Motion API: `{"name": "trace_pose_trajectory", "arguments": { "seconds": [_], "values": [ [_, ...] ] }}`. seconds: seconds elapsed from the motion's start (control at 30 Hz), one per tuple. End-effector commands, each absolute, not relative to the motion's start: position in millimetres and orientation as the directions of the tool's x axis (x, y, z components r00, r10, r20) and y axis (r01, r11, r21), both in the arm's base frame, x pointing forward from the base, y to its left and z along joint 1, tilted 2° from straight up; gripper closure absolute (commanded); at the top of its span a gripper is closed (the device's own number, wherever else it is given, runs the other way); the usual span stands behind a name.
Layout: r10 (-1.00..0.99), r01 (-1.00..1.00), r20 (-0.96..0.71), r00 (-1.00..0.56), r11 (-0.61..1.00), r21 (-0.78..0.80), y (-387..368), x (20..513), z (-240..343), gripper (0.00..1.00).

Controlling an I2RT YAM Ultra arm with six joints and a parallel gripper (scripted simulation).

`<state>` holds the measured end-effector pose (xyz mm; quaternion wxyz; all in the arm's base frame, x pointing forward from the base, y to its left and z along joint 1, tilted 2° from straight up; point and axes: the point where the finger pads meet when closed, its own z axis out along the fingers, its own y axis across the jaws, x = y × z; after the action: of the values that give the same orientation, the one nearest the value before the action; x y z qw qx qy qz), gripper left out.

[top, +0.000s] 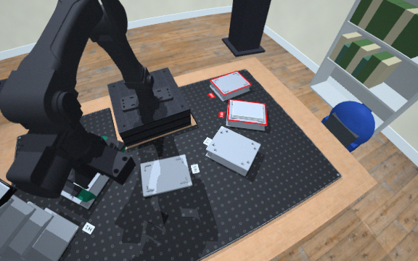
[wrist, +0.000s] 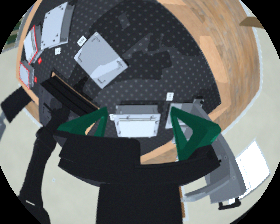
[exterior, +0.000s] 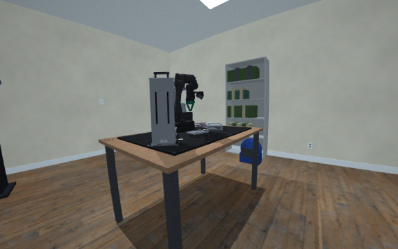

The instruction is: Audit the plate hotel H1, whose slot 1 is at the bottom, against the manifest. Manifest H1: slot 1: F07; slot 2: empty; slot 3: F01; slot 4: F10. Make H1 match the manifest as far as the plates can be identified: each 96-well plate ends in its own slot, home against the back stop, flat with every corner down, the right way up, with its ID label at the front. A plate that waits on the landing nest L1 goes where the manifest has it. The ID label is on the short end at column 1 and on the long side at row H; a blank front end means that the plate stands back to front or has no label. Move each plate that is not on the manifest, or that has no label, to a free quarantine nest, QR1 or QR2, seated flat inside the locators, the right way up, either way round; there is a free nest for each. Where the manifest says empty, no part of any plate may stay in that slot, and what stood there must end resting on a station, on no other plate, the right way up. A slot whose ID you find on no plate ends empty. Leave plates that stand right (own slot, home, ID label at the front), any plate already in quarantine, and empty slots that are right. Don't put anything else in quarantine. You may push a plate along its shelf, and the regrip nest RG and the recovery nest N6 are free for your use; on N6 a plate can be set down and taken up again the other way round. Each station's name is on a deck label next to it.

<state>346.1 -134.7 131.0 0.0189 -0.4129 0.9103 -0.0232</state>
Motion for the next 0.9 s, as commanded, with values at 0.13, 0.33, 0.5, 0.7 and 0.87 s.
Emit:
{"name": "trace_pose_trajectory", "arguments": {
  "seconds": [0.13, 0.33, 0.5, 0.7, 0.87],
  "values": [
    [-0.753, -0.751, -0.015, -0.658, 0.658, -0.054, -132.1, 341.2, 150.3, 0.0],
    [-0.753, -0.751, -0.015, -0.658, 0.658, -0.053, -131.6, 340.4, 166.2, 0.0],
    [-0.753, -0.751, -0.015, -0.658, 0.658, -0.053, -131.3, 339.8, 178.0, 0.0],
    [-0.737, -0.736, -0.016, -0.675, 0.675, -0.053, -133.8, 337.7, 178.0, 0.0],
    [-0.654, -0.652, -0.022, -0.757, 0.756, -0.051, -146.4, 326.7, 177.8, 0.0]
  ]
}}
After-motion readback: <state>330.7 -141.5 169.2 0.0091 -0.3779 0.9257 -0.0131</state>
